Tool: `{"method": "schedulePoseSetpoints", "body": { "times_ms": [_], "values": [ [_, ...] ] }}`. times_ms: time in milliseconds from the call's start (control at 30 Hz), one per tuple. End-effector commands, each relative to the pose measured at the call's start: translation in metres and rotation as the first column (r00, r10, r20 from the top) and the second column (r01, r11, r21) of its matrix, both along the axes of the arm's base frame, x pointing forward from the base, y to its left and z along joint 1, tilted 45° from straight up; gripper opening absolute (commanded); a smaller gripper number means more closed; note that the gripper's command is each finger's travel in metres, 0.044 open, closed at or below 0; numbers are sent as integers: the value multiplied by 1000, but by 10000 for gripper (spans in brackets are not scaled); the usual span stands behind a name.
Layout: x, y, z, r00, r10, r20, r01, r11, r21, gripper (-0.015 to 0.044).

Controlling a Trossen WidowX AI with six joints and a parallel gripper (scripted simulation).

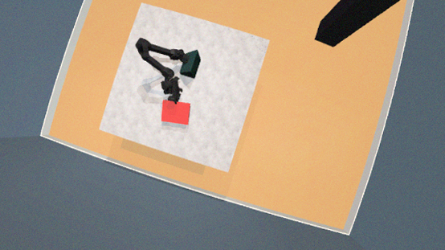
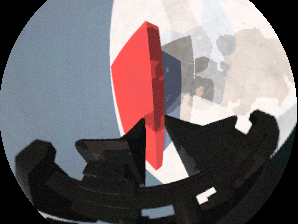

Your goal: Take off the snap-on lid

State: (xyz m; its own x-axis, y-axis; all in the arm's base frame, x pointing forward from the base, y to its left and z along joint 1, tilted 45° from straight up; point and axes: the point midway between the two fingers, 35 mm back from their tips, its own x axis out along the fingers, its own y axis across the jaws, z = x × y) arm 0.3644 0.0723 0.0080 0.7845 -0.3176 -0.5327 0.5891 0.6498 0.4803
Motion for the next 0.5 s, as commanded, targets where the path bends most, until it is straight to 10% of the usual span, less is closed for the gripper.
{"method": "schedulePoseSetpoints", "body": {
  "times_ms": [0,467],
  "values": [
    [0,4,4,1000,-2,0,2,1000,1,0],
    [4,18,17,1000,-2,0,2,1000,2,0]
  ]
}}
